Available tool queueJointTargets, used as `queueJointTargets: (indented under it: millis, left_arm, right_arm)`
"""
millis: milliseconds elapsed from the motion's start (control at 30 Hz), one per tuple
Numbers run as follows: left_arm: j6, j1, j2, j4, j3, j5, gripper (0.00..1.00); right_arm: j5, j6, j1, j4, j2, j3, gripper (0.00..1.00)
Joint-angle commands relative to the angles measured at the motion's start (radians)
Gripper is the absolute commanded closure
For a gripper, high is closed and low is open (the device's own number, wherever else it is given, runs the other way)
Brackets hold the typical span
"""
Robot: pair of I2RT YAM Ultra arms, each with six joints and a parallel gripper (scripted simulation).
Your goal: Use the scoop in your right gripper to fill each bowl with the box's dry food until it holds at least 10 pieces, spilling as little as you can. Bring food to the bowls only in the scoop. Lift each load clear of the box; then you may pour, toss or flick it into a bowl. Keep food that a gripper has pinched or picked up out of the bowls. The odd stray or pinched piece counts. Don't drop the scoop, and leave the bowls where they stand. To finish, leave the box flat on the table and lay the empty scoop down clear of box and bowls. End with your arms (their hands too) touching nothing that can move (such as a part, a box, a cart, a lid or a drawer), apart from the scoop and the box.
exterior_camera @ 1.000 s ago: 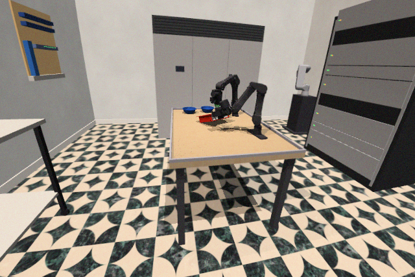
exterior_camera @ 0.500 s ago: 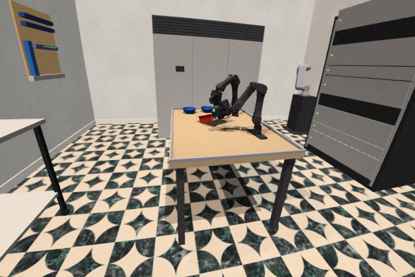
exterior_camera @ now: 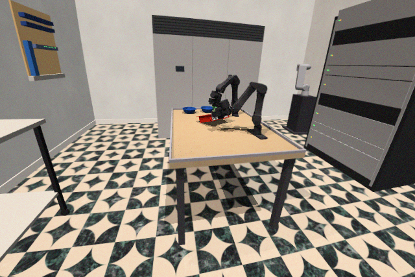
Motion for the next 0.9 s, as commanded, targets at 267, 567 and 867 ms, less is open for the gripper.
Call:
queueJointTargets:
  millis: [267, 567, 867]
  left_arm:
    - [0.015, 0.003, -0.051, 0.044, 0.040, 0.009, 1.00]
    - [0.015, 0.003, -0.051, 0.044, 0.040, 0.009, 1.00]
    - [0.015, 0.003, -0.051, 0.044, 0.040, 0.009, 1.00]
  right_arm:
    - [0.016, 0.006, 0.015, 0.142, -0.099, -0.082, 1.00]
    - [0.033, 0.012, 0.022, 0.282, -0.208, -0.205, 1.00]
    - [0.050, 0.014, 0.030, 0.406, -0.295, -0.319, 1.00]
